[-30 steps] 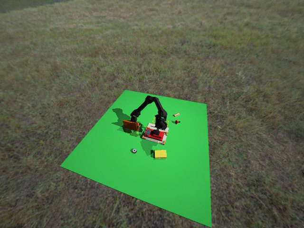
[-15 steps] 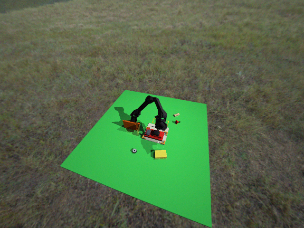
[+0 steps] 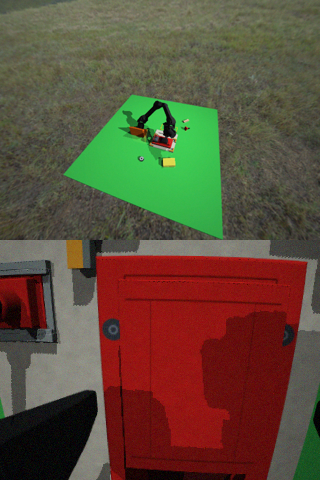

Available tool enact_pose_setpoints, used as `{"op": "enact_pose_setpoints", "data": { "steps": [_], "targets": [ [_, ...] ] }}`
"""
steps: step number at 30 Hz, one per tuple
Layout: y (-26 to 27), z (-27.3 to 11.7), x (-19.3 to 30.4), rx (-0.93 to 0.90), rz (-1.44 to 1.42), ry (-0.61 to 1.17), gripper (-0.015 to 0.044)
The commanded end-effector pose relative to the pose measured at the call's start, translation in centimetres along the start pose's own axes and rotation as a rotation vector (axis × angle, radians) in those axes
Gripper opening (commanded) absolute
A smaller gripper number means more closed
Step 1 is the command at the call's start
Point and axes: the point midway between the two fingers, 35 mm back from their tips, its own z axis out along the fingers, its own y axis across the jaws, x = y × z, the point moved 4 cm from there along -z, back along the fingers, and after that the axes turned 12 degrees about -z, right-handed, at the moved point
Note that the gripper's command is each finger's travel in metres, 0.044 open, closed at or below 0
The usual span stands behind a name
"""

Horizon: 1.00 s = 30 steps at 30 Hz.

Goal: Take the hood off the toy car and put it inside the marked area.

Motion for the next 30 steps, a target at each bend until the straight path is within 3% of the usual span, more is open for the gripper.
{"op": "enact_pose_setpoints", "data": {
  "steps": [1,30],
  "targets": [
    [0.2,0.4,0.0,-0.003,0.002,-0.003,0.044],
    [0.2,2.0,0.0,-0.004,0.002,-0.004,0.044]
  ]
}}
